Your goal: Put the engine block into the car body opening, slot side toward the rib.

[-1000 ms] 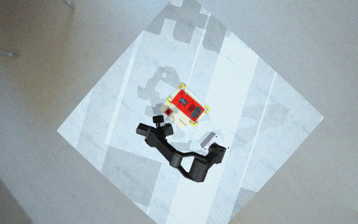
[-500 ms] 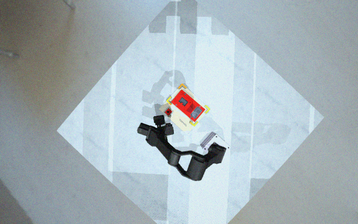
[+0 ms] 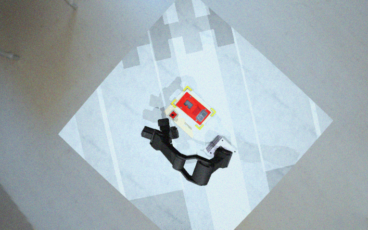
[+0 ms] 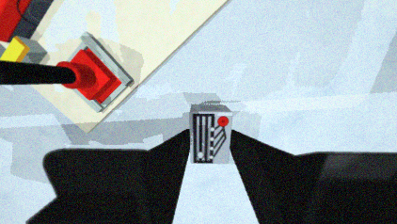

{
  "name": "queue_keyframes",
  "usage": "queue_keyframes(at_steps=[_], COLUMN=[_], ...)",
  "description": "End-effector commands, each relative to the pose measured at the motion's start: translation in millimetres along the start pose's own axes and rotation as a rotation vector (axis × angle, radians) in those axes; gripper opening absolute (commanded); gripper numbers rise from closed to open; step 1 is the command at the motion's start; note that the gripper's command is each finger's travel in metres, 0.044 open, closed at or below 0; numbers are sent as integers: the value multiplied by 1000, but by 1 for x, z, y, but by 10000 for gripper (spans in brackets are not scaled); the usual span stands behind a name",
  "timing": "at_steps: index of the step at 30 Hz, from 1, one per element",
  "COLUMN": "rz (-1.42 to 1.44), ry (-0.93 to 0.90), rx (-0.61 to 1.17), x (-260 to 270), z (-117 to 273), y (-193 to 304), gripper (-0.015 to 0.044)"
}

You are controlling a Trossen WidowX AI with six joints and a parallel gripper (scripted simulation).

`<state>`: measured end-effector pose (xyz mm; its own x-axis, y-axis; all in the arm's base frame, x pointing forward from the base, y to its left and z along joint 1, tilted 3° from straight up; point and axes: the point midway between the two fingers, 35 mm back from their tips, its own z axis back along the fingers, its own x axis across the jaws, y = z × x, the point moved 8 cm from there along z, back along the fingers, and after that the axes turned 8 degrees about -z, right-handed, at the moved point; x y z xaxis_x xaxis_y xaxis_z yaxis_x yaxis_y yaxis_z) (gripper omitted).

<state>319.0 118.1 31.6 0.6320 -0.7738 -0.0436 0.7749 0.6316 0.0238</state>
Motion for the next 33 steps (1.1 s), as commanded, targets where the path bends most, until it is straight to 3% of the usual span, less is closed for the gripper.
queue_keyframes(at_steps=[1,33], rz=[3,5], ry=[1,0], rx=[3,4], x=[1,1], z=[9,110], y=[2,3], gripper=[0,0])
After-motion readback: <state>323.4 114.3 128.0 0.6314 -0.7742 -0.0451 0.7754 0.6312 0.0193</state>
